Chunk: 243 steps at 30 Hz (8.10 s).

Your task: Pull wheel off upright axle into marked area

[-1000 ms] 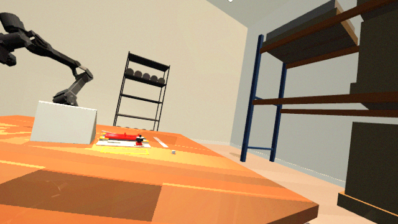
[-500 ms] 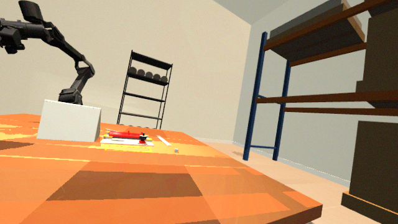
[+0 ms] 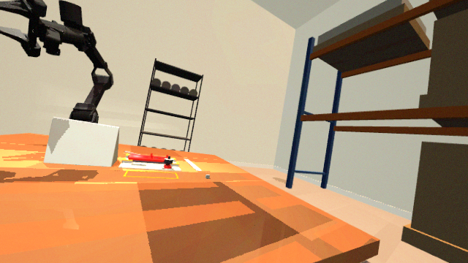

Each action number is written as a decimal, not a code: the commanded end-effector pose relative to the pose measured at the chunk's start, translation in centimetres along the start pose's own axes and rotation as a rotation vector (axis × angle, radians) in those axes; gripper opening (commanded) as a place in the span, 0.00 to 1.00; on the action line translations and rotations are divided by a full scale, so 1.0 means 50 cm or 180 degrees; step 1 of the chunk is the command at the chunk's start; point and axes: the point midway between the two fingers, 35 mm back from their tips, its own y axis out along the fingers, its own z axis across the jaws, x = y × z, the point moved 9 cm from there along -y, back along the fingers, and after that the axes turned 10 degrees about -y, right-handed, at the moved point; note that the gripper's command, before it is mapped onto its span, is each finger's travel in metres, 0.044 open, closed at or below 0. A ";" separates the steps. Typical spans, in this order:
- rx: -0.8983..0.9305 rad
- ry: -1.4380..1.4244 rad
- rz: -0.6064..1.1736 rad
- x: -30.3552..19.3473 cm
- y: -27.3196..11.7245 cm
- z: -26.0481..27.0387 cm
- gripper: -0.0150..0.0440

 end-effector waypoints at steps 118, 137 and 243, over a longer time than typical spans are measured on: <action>0.2267 -0.0353 -0.3293 0.906 -0.562 0.069 0.25; 0.2270 -0.0347 -0.3298 0.897 -0.565 0.061 0.25; 0.2289 -0.0308 -0.3302 0.821 -0.547 -0.023 0.25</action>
